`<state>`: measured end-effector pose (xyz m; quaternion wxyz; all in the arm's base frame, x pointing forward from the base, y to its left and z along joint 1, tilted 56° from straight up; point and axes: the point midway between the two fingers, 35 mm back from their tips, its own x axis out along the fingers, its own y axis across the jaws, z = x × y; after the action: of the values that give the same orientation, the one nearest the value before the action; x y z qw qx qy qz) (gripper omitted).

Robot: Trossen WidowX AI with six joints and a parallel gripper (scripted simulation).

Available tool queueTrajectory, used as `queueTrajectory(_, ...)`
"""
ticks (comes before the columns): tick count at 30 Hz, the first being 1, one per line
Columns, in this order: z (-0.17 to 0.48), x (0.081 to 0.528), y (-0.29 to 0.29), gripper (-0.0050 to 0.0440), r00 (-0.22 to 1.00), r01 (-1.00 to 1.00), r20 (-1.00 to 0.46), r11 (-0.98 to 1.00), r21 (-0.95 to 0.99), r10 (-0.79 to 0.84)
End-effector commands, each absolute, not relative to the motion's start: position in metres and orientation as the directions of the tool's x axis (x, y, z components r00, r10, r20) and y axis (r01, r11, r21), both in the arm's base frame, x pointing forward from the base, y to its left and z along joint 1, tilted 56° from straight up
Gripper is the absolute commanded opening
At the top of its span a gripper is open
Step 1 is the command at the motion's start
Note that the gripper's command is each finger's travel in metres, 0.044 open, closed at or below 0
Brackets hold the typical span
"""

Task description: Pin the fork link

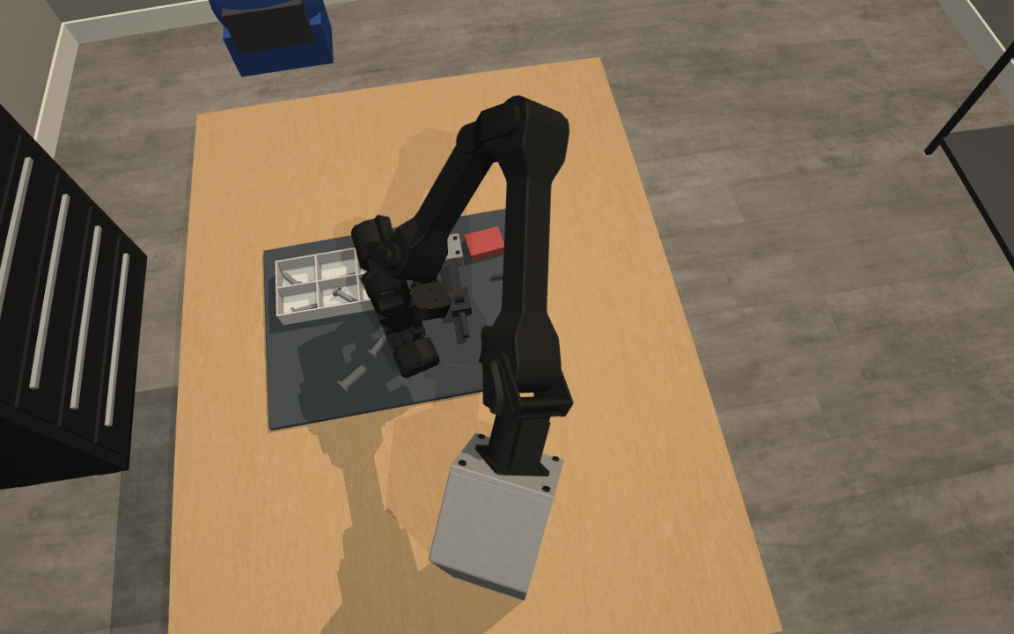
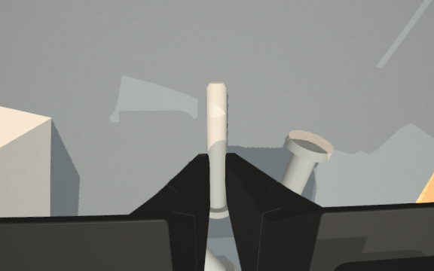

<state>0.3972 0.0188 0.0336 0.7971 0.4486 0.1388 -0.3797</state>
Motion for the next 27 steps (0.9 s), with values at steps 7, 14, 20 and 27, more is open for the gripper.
queueTrajectory(7,0.035,0.3988,0.0178,-0.005,0.675,0.727,-0.56,0.307,0.614,-0.481)
queueTrajectory(14,0.035,0.3988,0.0178,-0.005,0.675,0.727,-0.56,0.307,0.614,-0.481)
queueTrajectory(20,0.0383,0.3982,0.0188,-0.005,0.679,0.723,-0.556,0.305,0.62,-0.48)
queueTrajectory(27,0.0422,0.3947,0.0215,-0.005,0.682,0.719,-0.553,0.305,0.624,-0.479)
